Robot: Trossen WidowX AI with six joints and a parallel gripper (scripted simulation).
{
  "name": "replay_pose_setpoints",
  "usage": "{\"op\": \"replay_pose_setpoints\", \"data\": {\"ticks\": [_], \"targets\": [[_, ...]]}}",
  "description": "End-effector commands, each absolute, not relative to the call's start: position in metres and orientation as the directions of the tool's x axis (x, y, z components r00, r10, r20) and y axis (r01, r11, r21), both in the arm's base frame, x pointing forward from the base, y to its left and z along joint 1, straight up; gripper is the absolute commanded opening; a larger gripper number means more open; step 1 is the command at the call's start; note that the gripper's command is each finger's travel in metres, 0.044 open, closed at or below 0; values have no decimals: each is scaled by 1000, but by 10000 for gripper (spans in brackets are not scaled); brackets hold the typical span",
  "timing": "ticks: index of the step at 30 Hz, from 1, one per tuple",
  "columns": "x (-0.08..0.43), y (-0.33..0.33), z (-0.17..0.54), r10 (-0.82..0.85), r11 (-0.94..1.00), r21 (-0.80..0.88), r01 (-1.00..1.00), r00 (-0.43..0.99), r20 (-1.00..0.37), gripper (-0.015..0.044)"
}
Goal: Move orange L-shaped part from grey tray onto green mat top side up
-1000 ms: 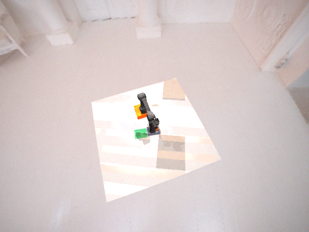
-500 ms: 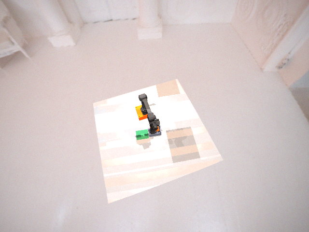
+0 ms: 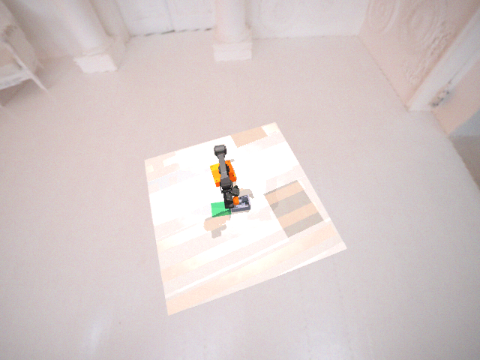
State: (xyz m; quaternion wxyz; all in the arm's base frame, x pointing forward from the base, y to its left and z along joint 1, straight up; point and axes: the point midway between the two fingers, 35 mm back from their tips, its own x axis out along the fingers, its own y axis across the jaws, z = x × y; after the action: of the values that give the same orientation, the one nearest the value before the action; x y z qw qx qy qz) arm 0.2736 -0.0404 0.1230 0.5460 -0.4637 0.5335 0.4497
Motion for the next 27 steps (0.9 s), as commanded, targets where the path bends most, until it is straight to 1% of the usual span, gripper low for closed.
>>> {"op": "replay_pose_setpoints", "data": {"ticks": [1, 20, 27], "targets": [[269, -56, 122, 0, 163, -26, -986, 26, -1000, 0], [247, -130, 122, -6, 163, -25, -986, 24, -1000, 0], [246, -133, 119, -6, 163, -25, -986, 24, -1000, 0]]}}
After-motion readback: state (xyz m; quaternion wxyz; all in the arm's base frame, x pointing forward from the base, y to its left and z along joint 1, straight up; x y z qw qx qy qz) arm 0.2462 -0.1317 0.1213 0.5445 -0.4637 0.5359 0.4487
